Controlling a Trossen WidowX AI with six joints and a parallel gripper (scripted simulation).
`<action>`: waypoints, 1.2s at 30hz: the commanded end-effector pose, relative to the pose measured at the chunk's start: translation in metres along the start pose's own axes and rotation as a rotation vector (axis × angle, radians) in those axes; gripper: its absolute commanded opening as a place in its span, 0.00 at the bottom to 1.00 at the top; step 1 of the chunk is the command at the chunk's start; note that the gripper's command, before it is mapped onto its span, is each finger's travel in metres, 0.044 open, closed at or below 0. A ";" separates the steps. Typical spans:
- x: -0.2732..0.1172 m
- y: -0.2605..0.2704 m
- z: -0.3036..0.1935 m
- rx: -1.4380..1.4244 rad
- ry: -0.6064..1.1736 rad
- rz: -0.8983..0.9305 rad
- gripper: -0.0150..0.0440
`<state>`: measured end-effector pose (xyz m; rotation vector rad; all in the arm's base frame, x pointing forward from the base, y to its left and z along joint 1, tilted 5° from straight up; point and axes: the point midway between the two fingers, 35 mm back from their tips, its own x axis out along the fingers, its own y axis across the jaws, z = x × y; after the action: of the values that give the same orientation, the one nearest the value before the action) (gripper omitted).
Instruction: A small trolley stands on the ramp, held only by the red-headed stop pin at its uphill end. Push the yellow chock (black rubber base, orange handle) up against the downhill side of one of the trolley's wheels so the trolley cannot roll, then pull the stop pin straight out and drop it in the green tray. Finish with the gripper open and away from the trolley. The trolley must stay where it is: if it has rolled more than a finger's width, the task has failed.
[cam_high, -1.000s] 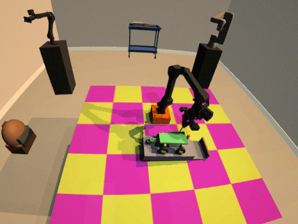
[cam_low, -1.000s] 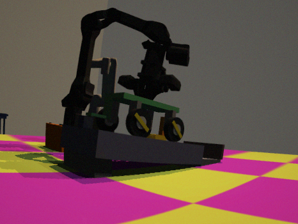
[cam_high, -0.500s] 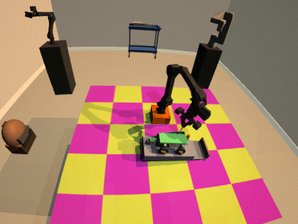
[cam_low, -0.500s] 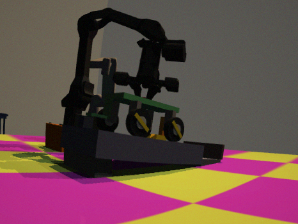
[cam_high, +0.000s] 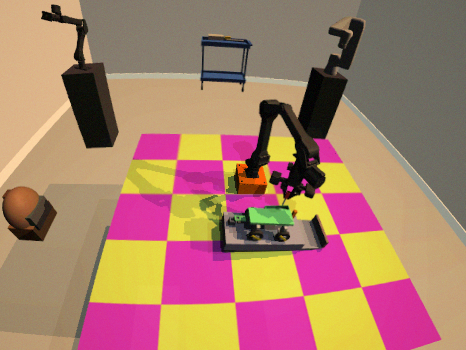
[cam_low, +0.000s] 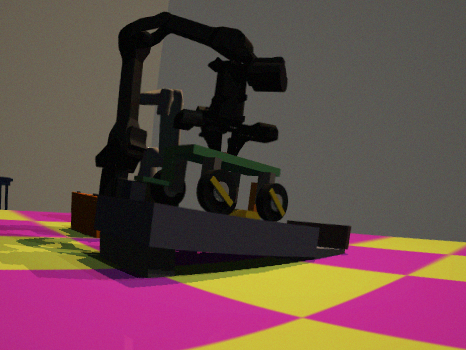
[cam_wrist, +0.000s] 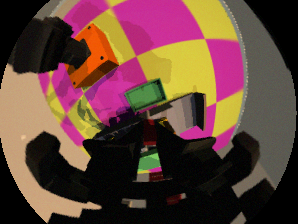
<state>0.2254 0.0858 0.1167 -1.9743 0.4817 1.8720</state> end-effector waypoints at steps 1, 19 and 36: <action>0.002 0.002 0.000 -0.109 -0.015 -0.015 0.25; 0.003 0.004 0.001 -0.432 -0.028 -0.075 0.25; 0.033 0.012 0.016 -0.431 -0.009 0.032 0.25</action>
<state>0.2086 0.0844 0.0917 -2.2120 0.0458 2.1065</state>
